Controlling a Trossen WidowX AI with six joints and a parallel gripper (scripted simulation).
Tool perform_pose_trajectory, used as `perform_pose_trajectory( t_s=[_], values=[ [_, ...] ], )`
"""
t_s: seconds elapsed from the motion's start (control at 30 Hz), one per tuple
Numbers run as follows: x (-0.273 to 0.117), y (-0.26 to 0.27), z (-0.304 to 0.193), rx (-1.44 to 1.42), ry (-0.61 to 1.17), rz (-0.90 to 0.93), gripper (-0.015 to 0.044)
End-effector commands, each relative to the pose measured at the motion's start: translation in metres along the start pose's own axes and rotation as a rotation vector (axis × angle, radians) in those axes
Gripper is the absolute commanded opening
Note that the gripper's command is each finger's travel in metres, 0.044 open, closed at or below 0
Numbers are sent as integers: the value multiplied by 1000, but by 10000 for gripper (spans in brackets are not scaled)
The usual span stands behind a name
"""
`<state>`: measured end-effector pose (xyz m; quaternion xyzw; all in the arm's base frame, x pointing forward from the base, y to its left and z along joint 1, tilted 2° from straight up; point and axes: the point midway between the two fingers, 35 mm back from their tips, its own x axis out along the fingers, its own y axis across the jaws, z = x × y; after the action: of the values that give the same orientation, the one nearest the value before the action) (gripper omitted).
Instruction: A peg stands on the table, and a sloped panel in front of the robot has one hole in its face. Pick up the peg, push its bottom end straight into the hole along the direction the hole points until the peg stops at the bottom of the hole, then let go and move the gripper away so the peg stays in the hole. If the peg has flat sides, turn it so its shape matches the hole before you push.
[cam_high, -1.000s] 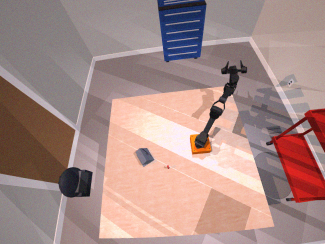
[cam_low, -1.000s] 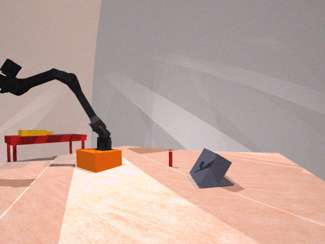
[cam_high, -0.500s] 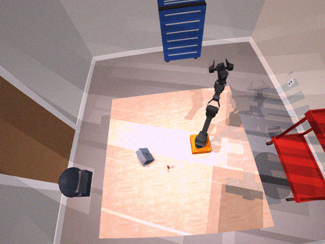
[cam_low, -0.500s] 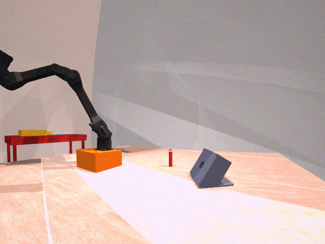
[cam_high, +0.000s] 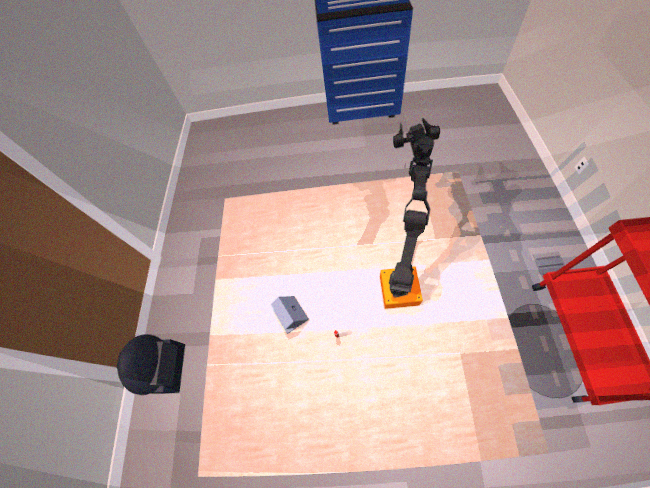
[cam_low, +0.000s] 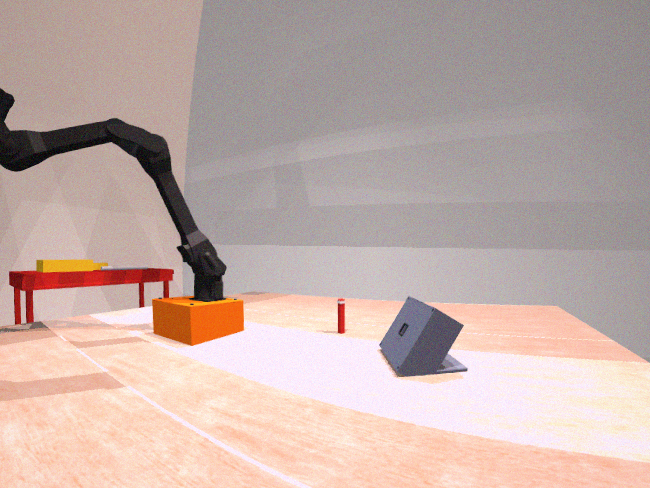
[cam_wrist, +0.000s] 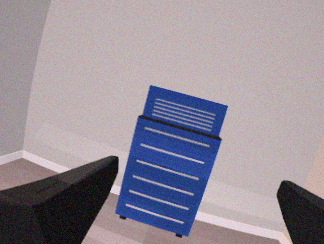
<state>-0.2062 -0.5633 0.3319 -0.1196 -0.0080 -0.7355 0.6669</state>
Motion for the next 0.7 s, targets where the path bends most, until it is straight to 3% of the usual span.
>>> perform_pose_trajectory(
  t_s=[0.0, 0.67],
  values=[
    [4, 29, 2, 32, 18, 43, 440],
    [-3, 176, -8, 174, 168, 279, 440]
  ],
)
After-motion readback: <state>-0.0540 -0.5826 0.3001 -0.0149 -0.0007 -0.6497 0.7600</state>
